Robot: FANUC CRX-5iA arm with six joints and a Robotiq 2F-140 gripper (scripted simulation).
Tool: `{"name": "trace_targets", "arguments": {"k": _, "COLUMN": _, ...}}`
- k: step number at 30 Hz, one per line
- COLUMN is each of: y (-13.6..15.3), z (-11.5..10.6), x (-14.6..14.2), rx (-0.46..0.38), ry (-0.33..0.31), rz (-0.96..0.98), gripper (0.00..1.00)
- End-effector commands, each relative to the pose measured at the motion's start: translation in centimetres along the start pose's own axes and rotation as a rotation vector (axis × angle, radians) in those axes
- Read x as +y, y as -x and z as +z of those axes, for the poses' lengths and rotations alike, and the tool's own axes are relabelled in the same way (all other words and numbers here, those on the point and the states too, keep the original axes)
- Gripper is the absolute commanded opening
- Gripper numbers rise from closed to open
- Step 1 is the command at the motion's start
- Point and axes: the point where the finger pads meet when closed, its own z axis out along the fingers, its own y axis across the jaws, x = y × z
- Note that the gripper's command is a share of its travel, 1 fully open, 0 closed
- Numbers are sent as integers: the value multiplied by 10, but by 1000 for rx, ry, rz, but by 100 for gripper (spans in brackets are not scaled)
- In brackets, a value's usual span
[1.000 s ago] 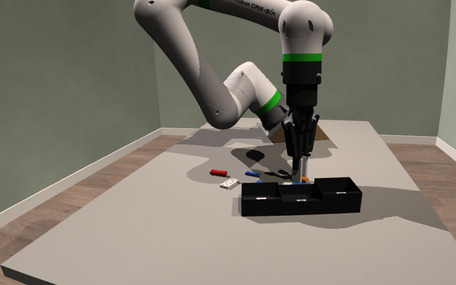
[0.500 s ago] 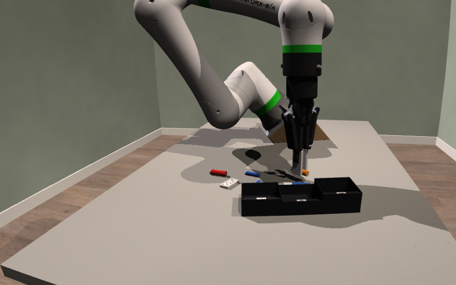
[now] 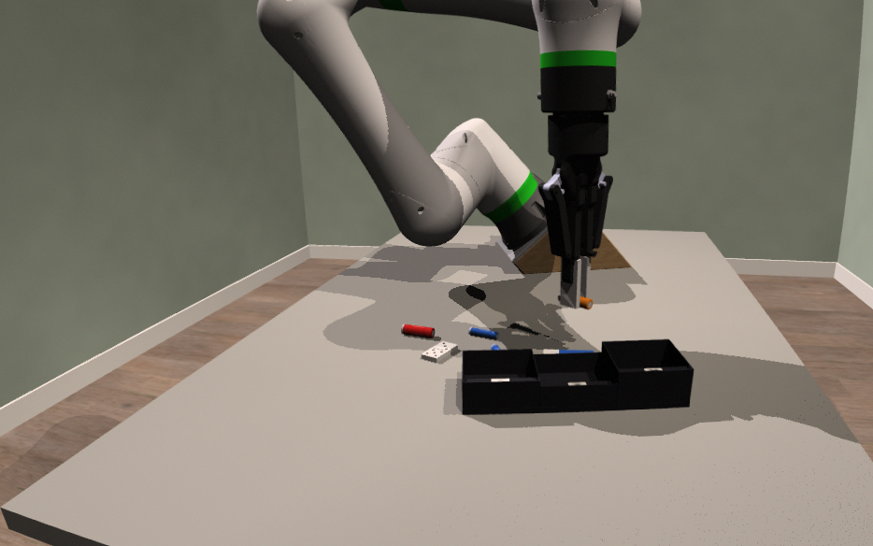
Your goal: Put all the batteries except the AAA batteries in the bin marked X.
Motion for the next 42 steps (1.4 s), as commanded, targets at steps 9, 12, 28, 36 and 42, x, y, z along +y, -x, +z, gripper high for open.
{"name": "trace_targets", "arguments": {"k": 9, "y": 0, "z": -5, "x": 0, "rx": 0, "ry": 0, "rz": 0, "gripper": 5}}
{"name": "trace_targets", "arguments": {"k": 12, "y": 0, "z": -7, "x": 0, "rx": 0, "ry": 0, "rz": 0, "gripper": 5}}
{"name": "trace_targets", "arguments": {"k": 28, "y": -51, "z": -7, "x": 69, "rx": 1, "ry": 2, "rz": -226, "gripper": 5}}
{"name": "trace_targets", "arguments": {"k": 36, "y": -76, "z": -7, "x": 103, "rx": 4, "ry": 10, "rz": -483, "gripper": 5}}
{"name": "trace_targets", "arguments": {"k": 42, "y": -78, "z": -7, "x": 106, "rx": 4, "ry": 14, "rz": -666, "gripper": 5}}
